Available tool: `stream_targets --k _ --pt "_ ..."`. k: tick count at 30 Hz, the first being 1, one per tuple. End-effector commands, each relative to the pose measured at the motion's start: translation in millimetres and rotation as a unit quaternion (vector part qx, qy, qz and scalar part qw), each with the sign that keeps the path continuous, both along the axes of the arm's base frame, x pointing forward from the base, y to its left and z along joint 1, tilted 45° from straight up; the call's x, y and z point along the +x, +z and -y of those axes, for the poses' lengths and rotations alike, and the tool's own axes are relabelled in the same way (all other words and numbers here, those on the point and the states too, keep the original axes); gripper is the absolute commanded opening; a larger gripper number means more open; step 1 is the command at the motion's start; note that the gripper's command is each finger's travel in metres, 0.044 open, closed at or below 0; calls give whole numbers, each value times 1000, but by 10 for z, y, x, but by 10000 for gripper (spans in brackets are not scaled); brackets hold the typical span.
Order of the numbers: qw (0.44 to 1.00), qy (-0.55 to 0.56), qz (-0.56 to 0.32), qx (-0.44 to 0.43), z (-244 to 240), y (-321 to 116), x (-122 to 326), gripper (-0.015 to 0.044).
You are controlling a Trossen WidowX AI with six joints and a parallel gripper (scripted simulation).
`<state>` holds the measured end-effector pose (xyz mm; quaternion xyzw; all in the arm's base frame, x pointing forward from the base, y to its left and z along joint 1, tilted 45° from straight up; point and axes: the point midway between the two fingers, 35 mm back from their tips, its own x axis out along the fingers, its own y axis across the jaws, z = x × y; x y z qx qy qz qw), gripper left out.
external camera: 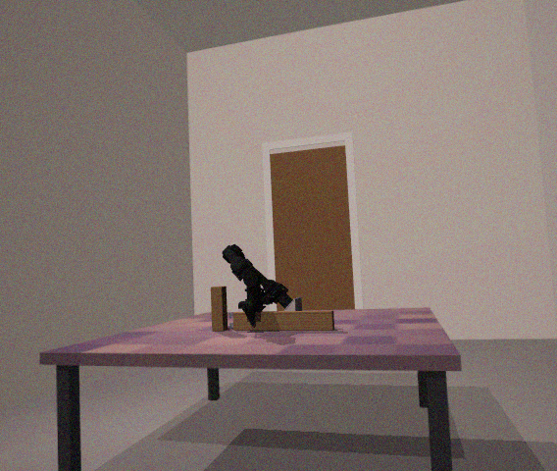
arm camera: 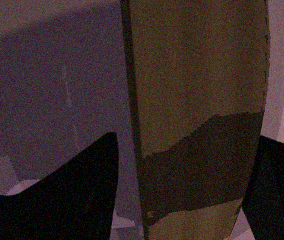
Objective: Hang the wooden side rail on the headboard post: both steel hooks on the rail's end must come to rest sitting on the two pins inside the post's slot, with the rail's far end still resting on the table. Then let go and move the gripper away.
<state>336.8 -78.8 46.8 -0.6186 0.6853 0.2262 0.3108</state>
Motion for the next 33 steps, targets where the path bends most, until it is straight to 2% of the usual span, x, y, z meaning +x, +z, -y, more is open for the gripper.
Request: stream_targets --k 1,2,7,10,33 --pt "1000 2 -1 -2 3 0 2 125" --pt "1000 2 -1 -2 3 0 2 99" --pt "1000 2 -1 -2 3 0 2 65" --pt "1000 2 -1 -2 3 0 2 0" --pt "999 33 -32 0 3 0 28 0"
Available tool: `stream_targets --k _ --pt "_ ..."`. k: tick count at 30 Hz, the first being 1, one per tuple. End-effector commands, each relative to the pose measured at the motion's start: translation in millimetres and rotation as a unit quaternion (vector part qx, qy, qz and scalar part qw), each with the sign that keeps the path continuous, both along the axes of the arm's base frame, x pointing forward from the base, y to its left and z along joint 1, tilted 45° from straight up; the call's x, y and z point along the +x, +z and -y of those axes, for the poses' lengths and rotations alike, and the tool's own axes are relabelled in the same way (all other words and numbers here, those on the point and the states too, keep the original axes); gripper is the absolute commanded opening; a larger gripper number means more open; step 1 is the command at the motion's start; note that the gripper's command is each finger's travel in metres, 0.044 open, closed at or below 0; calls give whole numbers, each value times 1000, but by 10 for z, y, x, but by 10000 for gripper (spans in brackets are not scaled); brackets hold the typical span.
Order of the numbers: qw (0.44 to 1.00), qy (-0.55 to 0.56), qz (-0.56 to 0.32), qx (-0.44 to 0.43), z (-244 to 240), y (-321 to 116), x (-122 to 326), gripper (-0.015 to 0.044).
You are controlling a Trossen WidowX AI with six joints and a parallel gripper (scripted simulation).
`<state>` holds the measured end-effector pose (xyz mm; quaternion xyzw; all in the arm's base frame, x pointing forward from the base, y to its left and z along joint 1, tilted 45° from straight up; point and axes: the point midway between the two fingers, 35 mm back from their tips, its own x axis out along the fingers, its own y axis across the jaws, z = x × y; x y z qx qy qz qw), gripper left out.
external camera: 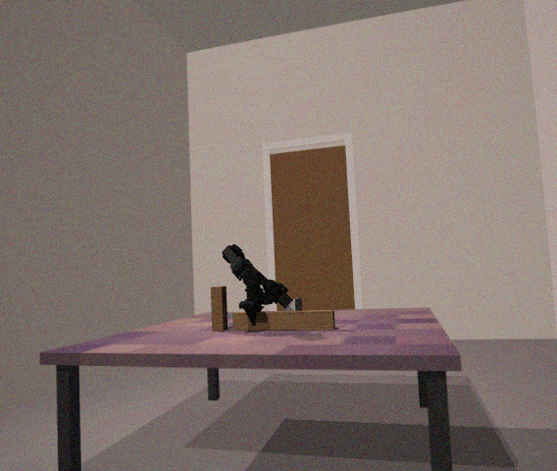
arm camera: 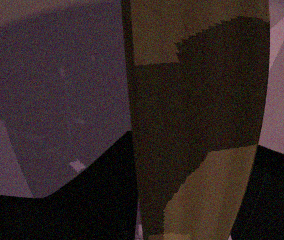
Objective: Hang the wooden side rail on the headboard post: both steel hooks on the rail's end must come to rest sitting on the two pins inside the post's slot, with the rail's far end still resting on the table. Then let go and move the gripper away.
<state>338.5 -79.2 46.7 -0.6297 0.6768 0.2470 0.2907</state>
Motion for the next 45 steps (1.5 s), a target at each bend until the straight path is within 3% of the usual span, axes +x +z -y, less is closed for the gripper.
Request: stream_targets --k 1,45 --pt "1000 9 -11 0 -1 2 15 0" --pt "1000 9 -11 0 -39 38 5 0"
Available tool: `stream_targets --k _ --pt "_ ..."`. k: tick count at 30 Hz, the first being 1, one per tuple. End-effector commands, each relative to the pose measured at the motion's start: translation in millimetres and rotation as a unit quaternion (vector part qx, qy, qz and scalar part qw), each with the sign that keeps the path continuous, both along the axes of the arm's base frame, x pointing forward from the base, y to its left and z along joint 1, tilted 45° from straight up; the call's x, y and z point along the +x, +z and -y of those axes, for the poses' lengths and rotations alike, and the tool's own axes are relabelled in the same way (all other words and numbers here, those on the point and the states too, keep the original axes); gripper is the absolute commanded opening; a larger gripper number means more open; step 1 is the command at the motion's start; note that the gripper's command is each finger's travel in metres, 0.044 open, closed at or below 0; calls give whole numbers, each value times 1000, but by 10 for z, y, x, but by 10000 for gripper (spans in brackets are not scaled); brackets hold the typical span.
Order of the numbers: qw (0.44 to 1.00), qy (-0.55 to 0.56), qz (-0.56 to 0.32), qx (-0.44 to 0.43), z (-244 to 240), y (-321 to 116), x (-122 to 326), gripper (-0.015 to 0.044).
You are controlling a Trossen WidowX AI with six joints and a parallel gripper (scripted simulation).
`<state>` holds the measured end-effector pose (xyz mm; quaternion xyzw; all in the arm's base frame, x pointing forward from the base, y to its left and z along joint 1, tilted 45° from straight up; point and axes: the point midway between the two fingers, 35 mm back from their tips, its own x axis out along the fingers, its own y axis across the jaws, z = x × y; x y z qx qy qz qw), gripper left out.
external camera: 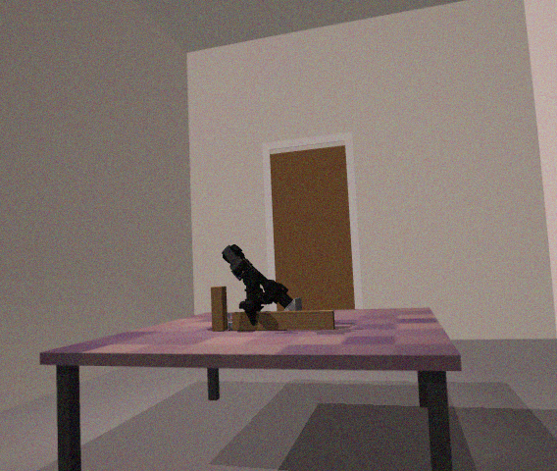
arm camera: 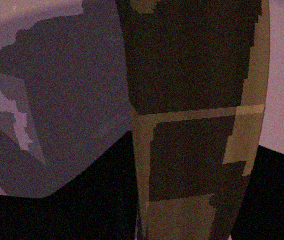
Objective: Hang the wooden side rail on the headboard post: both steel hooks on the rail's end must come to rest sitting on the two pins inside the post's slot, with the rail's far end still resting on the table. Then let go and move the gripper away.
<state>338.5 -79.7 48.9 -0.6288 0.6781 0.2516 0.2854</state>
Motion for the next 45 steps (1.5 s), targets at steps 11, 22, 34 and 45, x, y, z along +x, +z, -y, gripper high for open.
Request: stream_targets --k 11,22,34,45 --pt "1000 8 -4 0 -57 28 7 0" --pt "1000 8 -4 0 -70 41 7 0" --pt "1000 8 -4 0 -84 55 8 0" --pt "1000 8 -4 0 -97 67 9 0"
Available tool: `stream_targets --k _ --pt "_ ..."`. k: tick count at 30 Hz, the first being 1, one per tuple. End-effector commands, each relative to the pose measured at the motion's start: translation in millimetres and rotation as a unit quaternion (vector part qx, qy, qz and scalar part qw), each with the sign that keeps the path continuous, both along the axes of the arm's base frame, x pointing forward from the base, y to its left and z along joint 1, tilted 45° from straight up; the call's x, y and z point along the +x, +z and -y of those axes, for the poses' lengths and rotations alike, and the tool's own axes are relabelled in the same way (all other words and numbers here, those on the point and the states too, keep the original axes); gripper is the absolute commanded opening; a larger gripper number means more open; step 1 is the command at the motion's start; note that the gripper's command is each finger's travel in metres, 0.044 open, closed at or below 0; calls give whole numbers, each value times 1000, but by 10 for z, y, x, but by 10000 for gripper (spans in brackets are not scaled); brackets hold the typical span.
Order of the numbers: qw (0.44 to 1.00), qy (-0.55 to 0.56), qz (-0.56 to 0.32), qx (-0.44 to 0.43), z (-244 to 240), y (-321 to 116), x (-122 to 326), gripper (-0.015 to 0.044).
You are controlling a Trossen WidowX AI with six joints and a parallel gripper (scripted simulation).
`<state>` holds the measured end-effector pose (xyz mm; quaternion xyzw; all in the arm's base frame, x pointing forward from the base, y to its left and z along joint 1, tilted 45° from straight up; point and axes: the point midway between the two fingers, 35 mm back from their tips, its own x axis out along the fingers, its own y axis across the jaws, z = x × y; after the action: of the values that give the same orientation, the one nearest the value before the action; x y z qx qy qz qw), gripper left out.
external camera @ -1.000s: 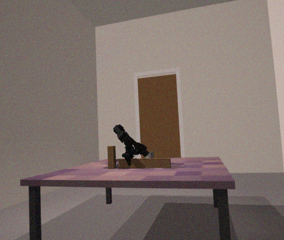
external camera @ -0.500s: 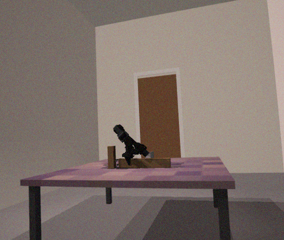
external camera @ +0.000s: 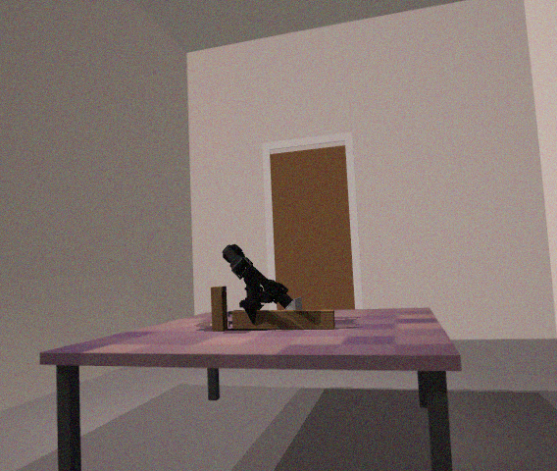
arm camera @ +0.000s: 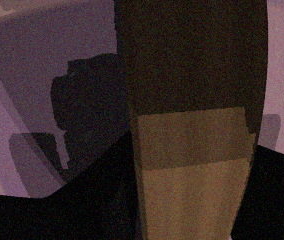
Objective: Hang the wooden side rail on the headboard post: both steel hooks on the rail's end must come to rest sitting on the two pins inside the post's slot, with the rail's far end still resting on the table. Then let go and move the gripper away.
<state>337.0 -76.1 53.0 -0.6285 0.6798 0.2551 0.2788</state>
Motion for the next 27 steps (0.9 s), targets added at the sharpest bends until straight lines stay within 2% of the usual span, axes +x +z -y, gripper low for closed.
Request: stream_targets --k 1,27 --pt "1000 7 4 3 -62 28 24 0" --pt "1000 7 4 3 -93 58 26 0"
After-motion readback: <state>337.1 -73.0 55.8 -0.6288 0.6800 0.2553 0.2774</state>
